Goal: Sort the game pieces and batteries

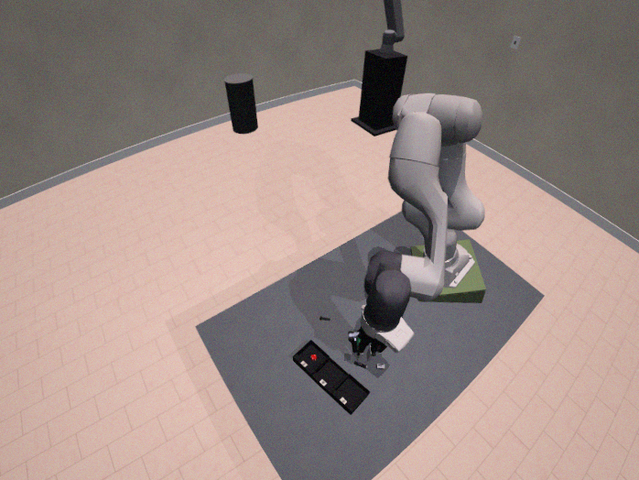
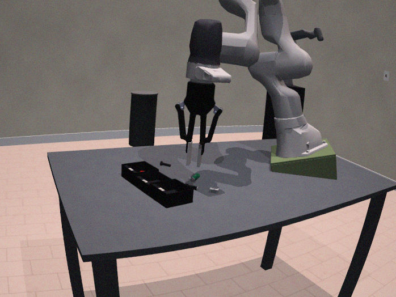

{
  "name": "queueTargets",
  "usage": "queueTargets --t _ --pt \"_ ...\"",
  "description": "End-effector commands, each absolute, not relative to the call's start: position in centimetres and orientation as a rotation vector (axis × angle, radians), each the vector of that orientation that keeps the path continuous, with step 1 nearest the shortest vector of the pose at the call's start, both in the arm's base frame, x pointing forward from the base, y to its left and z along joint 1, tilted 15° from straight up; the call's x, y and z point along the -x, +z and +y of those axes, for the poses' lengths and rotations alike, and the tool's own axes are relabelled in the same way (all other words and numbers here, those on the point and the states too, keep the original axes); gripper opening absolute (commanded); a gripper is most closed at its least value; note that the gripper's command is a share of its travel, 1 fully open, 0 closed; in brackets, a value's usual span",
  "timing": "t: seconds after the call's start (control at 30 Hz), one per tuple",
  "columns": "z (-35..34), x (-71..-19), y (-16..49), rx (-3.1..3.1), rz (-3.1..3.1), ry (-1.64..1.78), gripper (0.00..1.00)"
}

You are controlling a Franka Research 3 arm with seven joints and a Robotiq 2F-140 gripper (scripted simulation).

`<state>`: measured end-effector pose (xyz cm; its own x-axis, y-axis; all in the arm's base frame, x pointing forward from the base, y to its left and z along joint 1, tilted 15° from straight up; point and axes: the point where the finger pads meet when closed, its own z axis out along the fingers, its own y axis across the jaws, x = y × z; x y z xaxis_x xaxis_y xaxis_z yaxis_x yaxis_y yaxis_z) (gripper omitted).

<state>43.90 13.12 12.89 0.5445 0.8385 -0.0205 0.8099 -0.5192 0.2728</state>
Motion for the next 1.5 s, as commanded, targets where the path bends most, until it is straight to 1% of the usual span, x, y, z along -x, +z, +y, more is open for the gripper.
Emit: queueTargets --t 0.0,0.97,1.4,1.43,1.47 --pt "13.10 -43.91 12.95 -2.413 1.573 0.139 0.15" --pt "13.12 -43.94 12.95 -1.967 2.052 0.062 0.15" --pt "13.14 -43.93 12.95 -1.767 2.228 0.028 0.15" --pt "13.10 -43.91 12.95 -1.863 2.137 0.046 0.15" --pt "13.09 -43.93 12.92 -1.812 2.186 0.034 0.15"
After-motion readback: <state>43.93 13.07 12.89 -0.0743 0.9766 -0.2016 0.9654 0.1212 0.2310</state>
